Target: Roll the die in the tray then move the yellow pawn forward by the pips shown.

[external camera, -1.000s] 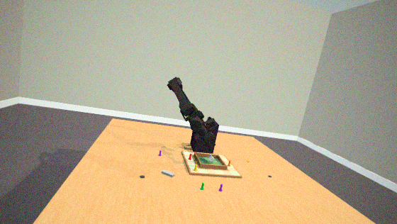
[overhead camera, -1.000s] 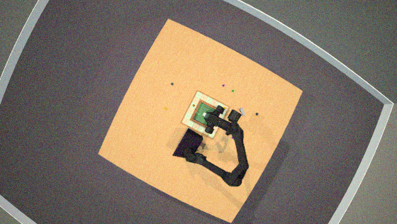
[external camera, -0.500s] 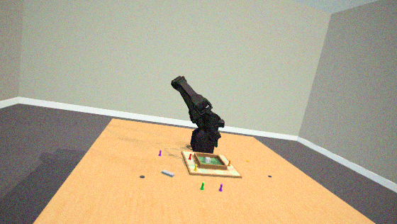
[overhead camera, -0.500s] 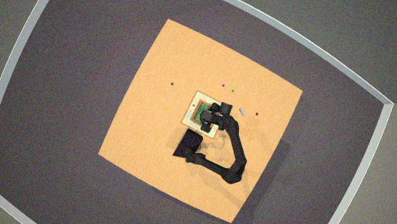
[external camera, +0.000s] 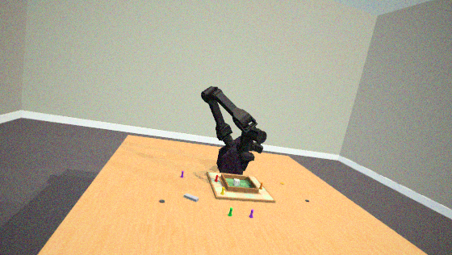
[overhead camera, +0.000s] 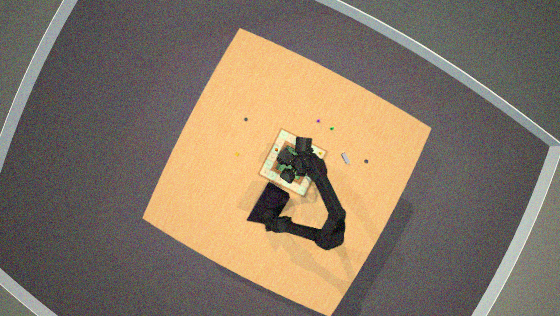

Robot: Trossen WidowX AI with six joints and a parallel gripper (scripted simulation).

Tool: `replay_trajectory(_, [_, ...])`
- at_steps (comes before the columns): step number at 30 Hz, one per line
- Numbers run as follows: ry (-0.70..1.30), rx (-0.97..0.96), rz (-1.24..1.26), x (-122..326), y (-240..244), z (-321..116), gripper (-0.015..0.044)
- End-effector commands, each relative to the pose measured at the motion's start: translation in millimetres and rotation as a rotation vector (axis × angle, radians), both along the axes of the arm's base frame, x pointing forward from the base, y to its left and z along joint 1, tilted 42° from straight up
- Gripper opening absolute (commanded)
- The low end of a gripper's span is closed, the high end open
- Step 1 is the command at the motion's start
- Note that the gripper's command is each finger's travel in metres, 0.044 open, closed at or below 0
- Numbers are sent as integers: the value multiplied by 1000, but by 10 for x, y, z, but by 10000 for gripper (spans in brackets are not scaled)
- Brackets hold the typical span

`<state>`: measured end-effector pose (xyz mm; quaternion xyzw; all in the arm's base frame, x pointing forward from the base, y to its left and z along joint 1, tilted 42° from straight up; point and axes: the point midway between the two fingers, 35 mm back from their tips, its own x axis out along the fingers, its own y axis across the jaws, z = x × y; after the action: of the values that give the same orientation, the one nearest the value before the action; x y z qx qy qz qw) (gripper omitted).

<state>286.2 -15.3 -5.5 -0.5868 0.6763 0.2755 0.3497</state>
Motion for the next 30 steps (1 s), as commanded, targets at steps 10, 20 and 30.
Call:
replay_trajectory(10, [-901,-115,-1094,835,-683,326,200])
replay_trajectory(20, [-1268,-156,-1510,1071,-1034,478,200])
replay_trajectory(30, [-1275,-157,-1517,1068,-1049,489,200])
